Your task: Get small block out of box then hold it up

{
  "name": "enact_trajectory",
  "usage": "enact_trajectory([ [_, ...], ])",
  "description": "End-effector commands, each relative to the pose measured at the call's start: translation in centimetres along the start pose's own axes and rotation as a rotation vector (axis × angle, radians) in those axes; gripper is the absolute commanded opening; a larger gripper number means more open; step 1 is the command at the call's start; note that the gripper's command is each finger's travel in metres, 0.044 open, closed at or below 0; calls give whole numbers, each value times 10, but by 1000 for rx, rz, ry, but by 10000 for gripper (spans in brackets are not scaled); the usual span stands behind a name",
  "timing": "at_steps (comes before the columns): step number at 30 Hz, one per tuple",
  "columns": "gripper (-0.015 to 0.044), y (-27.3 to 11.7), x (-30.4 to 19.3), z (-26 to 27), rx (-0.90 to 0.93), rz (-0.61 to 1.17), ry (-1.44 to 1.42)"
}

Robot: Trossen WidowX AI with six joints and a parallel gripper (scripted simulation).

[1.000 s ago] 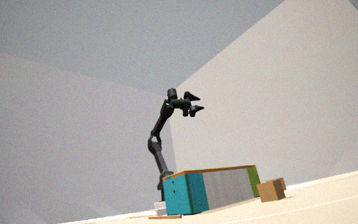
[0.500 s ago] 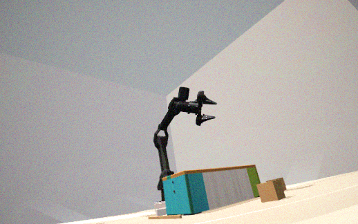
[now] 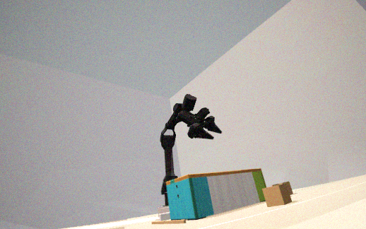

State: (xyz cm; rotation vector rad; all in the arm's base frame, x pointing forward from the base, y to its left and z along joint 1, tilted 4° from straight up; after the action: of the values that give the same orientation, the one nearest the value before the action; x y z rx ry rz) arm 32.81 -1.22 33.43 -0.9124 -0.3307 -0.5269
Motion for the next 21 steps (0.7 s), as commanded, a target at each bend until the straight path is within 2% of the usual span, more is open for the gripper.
enact_trajectory([
  [1,400,19,-18,-60,-205,136,662],
  [11,400,27,-60,-132,-618,227,1609],
  [21,400,27,-62,-134,-638,228,1645],
])
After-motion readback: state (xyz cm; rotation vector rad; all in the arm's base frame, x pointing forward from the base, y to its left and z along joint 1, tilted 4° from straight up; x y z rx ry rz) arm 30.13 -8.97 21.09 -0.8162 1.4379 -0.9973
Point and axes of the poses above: the point midway between the two fingers, 35 mm back from their tips, its own y axis out along the fingers, its own z axis across the jaws, x = y × z, the point moved 6 cm from there along -y, back along the fingers, and after that the axes turned 9 degrees about y, right-handed, at the moved point
